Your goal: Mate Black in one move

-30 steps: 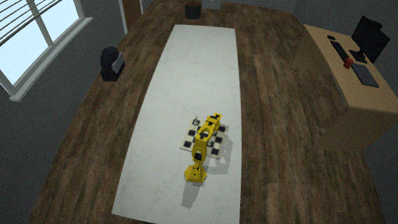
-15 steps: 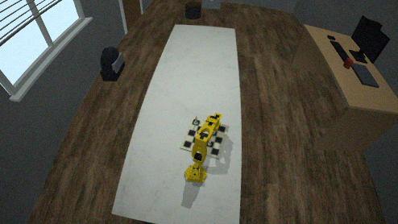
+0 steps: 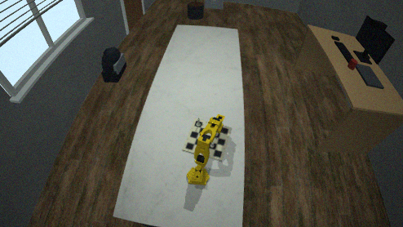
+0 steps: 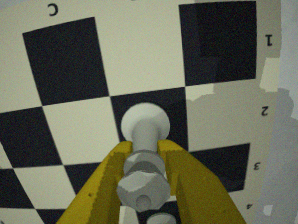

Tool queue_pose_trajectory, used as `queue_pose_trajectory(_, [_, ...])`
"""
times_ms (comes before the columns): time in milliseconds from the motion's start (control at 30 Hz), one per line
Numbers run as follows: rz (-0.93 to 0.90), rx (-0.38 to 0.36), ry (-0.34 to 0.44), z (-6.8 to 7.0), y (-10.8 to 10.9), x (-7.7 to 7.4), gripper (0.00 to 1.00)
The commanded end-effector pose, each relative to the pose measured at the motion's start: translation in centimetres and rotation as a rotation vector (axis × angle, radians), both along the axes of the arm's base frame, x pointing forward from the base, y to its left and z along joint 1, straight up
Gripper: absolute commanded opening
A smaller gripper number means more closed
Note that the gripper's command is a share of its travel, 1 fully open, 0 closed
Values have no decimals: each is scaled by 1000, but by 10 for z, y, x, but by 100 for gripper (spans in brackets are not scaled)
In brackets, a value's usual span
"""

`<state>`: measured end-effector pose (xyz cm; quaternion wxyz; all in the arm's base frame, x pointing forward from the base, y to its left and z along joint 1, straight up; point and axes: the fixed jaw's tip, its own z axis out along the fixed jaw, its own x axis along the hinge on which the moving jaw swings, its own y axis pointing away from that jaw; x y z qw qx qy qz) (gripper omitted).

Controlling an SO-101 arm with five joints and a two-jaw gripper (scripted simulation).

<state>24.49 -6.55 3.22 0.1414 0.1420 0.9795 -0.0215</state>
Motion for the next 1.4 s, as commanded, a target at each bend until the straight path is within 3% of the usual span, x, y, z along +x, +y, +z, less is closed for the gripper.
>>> queue_pose_trajectory(0, [-7,0,-3,0,-2,-2,0])
queue_pose_trajectory(600, [-8,-1,-3,6,-3,-2,0])
queue_pose_trajectory(1367, [-8,-3,-3,56,-3,-4,0])
